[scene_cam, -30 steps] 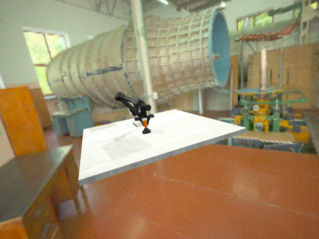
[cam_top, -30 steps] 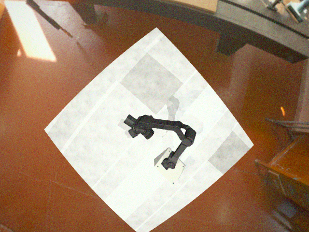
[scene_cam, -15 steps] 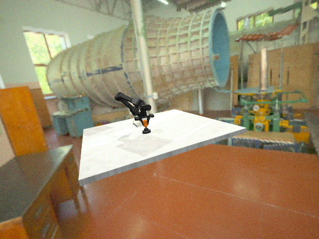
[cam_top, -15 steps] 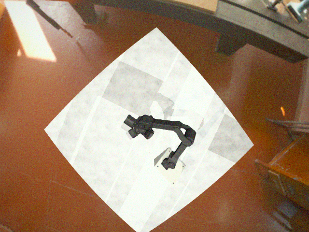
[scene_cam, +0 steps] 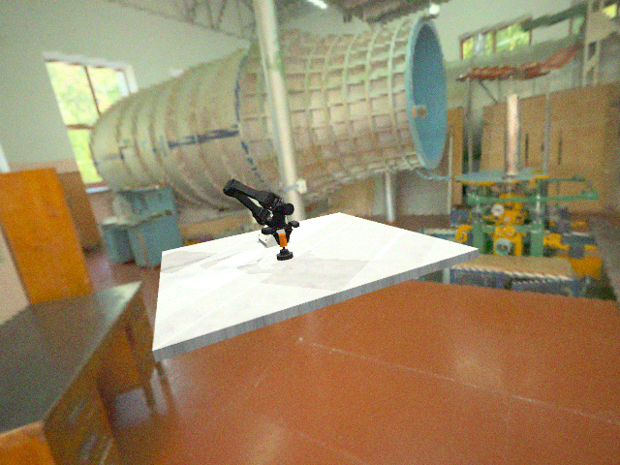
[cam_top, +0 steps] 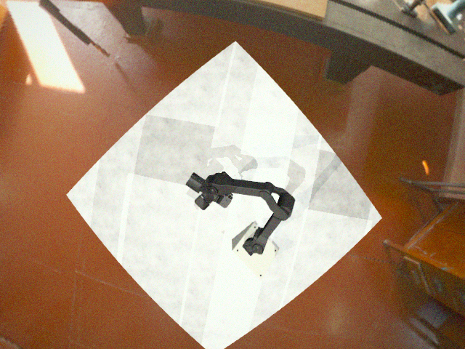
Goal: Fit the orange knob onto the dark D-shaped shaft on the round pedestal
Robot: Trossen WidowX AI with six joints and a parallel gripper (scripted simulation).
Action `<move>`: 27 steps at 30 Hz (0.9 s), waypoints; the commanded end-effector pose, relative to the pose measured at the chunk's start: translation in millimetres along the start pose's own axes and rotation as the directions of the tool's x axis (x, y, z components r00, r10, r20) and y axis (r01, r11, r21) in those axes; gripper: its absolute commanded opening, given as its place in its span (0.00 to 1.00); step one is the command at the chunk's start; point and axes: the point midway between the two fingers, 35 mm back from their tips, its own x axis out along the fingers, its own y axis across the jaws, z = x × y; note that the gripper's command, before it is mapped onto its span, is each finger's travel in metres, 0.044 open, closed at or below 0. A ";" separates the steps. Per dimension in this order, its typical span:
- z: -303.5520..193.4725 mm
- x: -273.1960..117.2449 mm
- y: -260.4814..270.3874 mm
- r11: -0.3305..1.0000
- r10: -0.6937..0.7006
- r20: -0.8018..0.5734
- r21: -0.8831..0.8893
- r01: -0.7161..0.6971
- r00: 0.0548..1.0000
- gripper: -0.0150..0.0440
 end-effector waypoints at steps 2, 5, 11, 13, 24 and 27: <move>-0.3 1.3 0.6 1.000 0.001 -0.002 -0.019 -0.001 1.000 0.25; -0.3 2.1 1.2 1.000 0.001 -0.002 -0.019 -0.001 1.000 0.25; -0.4 2.1 1.5 1.000 0.001 -0.002 -0.019 -0.001 1.000 0.25; -0.4 2.4 1.5 1.000 0.001 -0.002 -0.019 -0.001 1.000 0.25; -0.1 -1.1 1.6 1.000 0.000 -0.002 -0.019 -0.001 1.000 0.25; -0.5 -2.4 1.6 1.000 0.000 -0.002 -0.019 0.000 1.000 0.25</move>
